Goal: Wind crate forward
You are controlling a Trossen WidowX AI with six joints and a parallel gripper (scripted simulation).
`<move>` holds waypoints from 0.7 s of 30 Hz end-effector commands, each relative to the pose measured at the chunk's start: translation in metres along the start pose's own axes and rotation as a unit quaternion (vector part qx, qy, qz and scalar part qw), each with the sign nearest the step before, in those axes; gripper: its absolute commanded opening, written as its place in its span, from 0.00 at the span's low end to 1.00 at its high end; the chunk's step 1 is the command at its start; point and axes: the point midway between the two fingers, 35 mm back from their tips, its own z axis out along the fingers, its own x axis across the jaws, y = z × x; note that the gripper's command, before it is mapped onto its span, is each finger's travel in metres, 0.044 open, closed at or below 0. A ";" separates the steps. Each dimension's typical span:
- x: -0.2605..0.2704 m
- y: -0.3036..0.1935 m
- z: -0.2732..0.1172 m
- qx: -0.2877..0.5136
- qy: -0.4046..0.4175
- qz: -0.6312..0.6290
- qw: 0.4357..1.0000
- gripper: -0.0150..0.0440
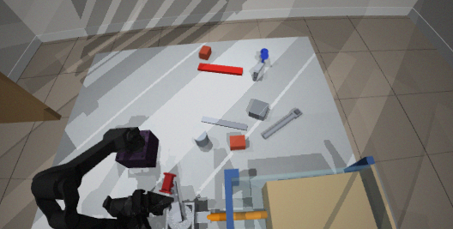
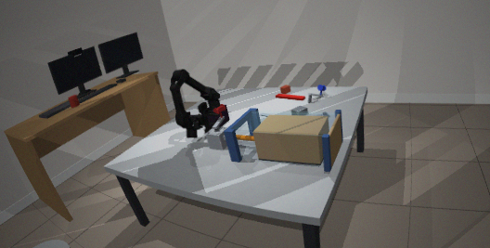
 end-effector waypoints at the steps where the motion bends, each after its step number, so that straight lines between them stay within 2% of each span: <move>1: -0.004 -0.001 0.001 0.003 -0.001 -0.004 1.000 0.66; 21: 0.001 0.004 0.000 0.000 0.000 0.000 1.000 0.66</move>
